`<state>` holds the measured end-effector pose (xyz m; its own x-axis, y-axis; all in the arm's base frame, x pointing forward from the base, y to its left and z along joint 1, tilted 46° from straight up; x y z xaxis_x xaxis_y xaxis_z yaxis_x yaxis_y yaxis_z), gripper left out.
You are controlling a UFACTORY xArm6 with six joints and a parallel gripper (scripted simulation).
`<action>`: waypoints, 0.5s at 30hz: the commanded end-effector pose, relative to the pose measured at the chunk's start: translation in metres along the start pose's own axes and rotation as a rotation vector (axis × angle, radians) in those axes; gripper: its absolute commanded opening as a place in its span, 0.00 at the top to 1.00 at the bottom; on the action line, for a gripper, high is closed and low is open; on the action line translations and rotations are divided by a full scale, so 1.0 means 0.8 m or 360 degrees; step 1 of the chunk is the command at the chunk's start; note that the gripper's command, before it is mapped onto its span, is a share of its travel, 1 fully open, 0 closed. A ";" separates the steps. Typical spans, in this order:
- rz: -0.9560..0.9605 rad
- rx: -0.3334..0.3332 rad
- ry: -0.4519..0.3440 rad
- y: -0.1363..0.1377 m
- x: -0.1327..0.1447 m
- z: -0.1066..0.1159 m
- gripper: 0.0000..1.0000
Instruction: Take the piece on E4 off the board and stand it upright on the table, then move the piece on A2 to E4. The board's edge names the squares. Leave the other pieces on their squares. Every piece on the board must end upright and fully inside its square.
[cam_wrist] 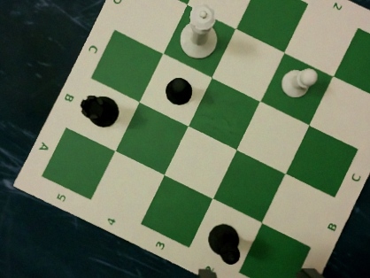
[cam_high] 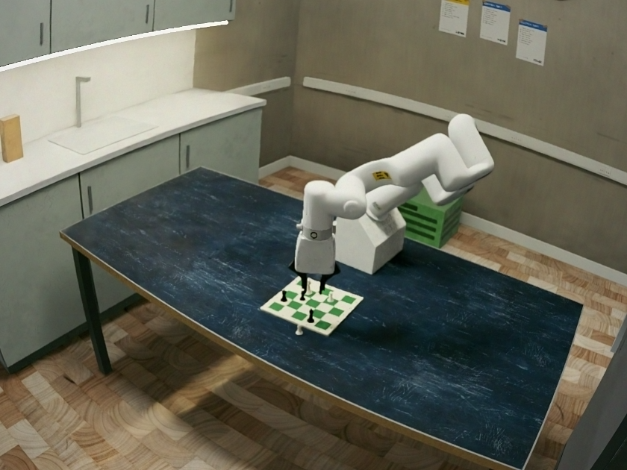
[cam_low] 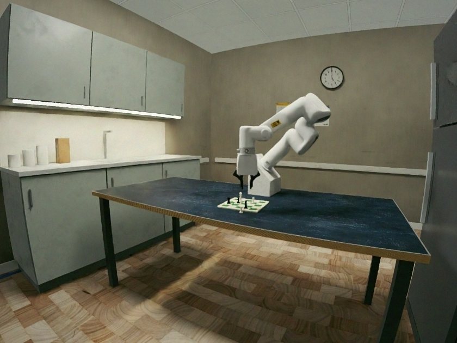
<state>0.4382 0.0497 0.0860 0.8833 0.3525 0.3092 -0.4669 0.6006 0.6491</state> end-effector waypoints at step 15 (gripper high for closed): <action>0.0002 -0.0003 -0.0004 -0.001 0.000 -0.021 0.61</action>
Point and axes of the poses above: the point where the finger pads meet when closed, its own z axis back along the fingers, its own y axis across the jaws, x = y × z, the point moved 10 cm from there along z, back along the fingers, and after that the axes turned 6 degrees about -z, right-handed, at the moved point
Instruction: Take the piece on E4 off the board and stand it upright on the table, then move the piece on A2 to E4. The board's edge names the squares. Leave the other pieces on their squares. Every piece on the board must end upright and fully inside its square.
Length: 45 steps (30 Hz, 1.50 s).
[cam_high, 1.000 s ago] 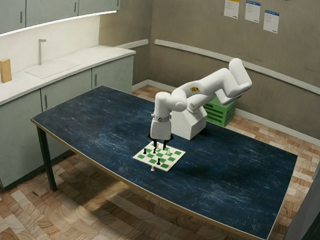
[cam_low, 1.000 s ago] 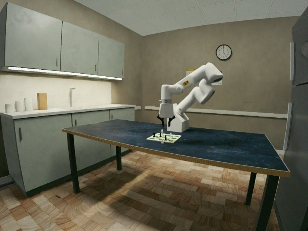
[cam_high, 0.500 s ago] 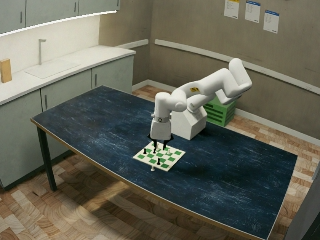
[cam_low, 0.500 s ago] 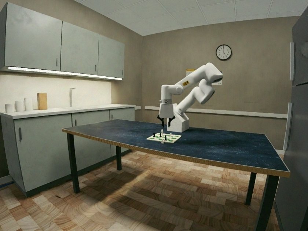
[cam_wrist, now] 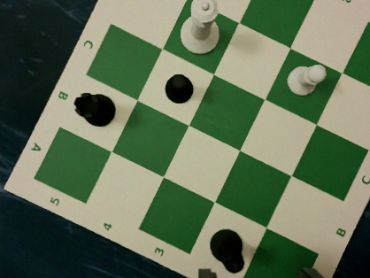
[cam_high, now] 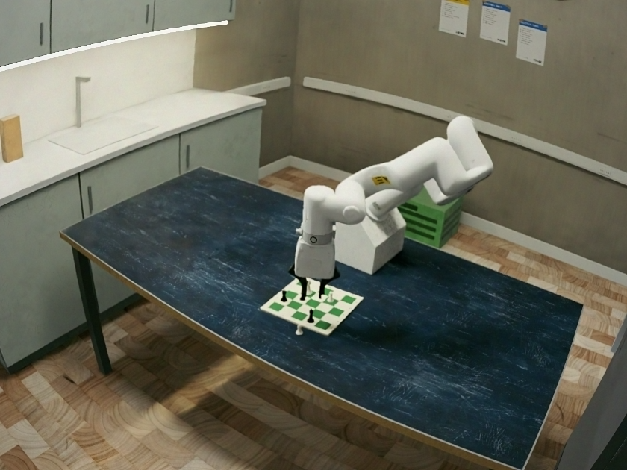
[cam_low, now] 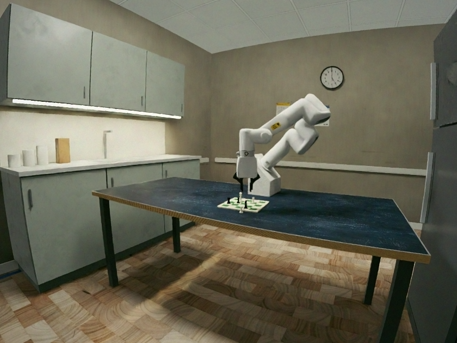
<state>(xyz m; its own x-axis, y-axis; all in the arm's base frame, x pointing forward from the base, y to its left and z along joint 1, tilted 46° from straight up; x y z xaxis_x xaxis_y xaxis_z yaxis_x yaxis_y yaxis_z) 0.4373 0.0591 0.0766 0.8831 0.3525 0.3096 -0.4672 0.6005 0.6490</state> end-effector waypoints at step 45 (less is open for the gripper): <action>0.0001 -0.0003 -0.0004 -0.001 0.000 -0.046 0.61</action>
Point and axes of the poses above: the point where the finger pads meet when closed, its own z axis back along the fingers, its own y axis across the jaws, x = y × z, the point moved 10 cm from there along z, back along the fingers, and after that the axes turned 6 degrees about -z, right-handed, at the moved point
